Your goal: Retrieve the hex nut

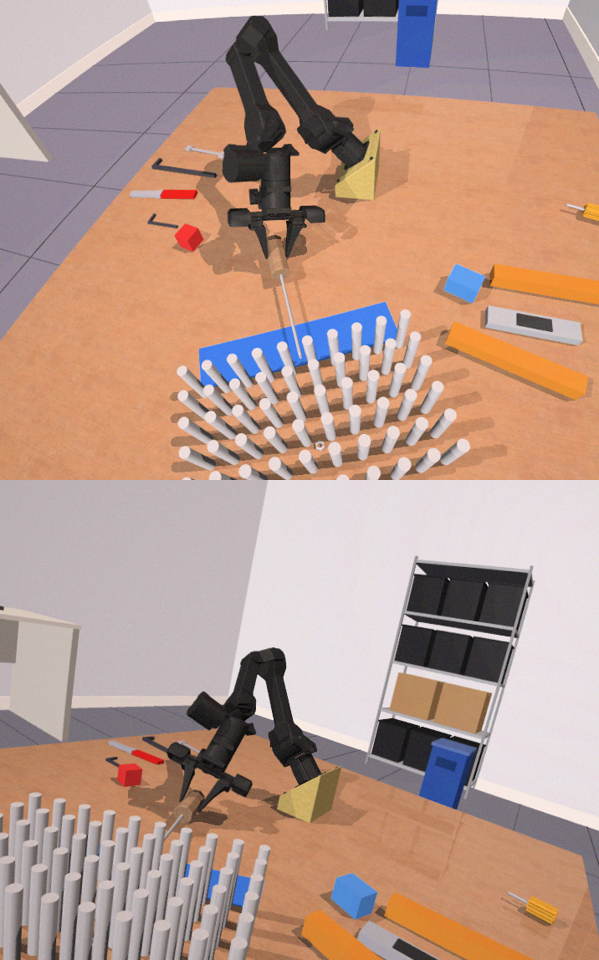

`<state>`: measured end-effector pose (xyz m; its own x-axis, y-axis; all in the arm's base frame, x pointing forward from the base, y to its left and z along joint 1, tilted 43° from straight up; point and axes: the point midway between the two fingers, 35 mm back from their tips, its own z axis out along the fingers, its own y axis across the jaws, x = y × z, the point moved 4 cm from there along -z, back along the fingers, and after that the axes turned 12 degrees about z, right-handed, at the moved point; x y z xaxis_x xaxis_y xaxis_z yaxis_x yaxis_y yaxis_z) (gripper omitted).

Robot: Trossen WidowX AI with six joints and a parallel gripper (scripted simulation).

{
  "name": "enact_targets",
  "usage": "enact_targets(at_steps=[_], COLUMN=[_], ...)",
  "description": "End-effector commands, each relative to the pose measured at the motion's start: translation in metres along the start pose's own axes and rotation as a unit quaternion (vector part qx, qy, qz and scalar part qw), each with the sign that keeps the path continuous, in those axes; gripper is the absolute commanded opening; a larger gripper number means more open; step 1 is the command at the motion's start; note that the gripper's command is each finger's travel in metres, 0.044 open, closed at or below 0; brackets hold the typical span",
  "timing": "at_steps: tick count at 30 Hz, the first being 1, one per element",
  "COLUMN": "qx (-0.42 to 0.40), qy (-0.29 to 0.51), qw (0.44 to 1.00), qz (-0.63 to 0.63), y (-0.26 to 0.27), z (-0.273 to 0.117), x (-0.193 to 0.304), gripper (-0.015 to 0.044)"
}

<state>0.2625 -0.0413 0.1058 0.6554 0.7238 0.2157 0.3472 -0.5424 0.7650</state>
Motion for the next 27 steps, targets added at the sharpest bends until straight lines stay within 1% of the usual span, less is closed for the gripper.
enact_targets(at_steps=[1, 27], qx=[-0.002, -0.002], qy=[0.001, 0.001], qw=[1.0, 1.0], qz=[0.003, 0.004], y=[0.001, -0.0002], z=[0.0011, 0.0079], x=[0.0024, 0.0116], gripper=[0.0, 0.0])
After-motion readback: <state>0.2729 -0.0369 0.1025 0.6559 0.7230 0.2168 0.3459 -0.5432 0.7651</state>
